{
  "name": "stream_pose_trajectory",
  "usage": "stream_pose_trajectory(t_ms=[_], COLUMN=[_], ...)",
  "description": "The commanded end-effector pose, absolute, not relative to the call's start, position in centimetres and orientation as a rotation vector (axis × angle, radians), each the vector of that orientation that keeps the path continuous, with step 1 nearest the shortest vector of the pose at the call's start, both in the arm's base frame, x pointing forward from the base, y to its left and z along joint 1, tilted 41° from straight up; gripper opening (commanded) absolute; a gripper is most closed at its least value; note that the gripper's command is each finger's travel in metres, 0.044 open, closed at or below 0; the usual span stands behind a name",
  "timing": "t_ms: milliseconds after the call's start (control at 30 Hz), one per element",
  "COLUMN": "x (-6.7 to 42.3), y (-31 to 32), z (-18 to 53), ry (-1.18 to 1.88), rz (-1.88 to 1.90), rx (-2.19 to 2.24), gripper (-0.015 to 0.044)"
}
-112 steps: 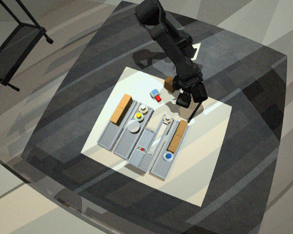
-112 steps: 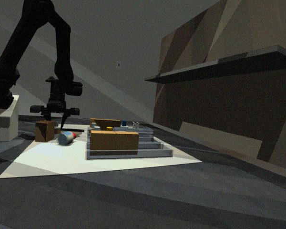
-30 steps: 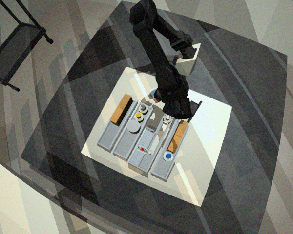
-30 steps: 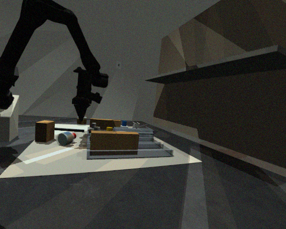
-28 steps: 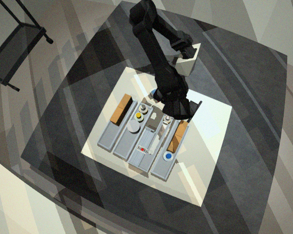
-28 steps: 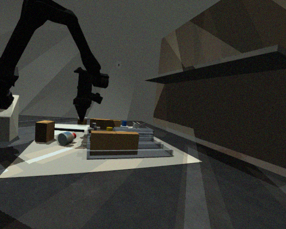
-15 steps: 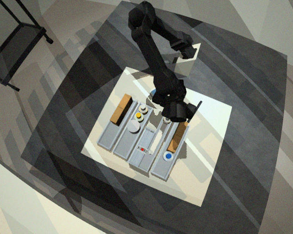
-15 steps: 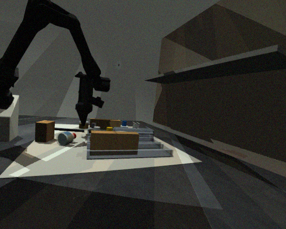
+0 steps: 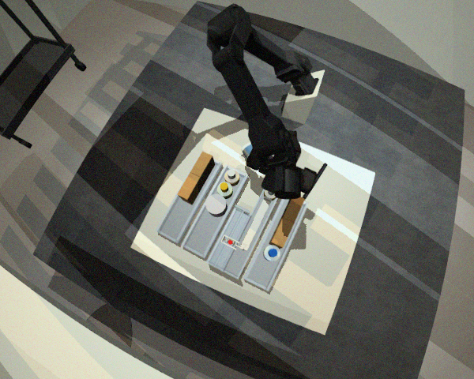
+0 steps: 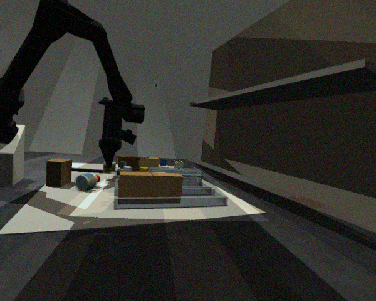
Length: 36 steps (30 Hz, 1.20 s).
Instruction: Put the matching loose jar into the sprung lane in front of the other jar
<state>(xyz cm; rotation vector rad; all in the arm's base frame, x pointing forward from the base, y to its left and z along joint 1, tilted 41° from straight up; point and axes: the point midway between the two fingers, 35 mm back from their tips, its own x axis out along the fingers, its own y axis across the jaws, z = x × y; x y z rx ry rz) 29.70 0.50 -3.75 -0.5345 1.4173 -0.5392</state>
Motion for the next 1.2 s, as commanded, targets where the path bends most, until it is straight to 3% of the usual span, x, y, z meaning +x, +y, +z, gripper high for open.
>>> stream_pose_trajectory(t_ms=[0,1167], x=[30.0,31.3], y=[0.5,0.5], z=[-3.7,-3.6], ry=[1.413,1.412], rz=[-0.539,-0.539], rx=[-0.537,-0.537], gripper=[0.0000,0.0000])
